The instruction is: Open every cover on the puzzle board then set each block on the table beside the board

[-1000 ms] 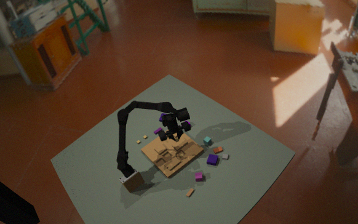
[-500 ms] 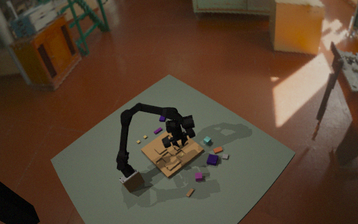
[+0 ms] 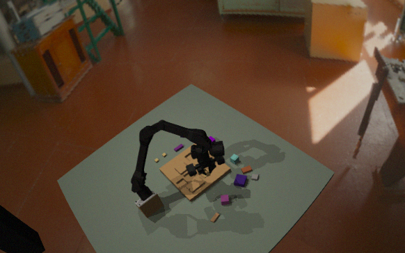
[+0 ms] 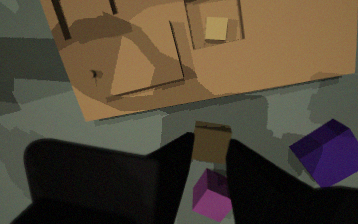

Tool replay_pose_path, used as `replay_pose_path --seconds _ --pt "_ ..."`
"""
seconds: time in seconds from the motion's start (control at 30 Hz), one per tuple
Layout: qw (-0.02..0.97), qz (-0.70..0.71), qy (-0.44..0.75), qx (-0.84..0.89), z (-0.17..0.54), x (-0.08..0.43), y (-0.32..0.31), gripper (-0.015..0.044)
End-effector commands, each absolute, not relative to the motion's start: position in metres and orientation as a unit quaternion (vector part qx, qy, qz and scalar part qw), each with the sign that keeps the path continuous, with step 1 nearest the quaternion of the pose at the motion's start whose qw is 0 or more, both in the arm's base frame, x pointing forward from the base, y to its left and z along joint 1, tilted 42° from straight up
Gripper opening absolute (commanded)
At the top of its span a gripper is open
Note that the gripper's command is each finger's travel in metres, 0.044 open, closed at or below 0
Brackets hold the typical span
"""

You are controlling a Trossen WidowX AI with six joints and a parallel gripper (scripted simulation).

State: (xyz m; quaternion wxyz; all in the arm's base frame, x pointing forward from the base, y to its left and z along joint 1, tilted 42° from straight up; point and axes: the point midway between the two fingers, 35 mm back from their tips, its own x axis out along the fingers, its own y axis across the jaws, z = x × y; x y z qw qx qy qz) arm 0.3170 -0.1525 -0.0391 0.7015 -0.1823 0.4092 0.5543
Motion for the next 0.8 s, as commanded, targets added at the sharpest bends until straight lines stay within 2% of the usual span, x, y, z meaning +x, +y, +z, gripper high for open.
replay_pose_path --seconds 0.0,0.77 --pt "0.699 0.556 0.41 -0.185 -0.049 0.308 -0.162 0.008" --pt "0.7 0.565 0.398 -0.177 -0.099 0.255 -0.203 0.008"
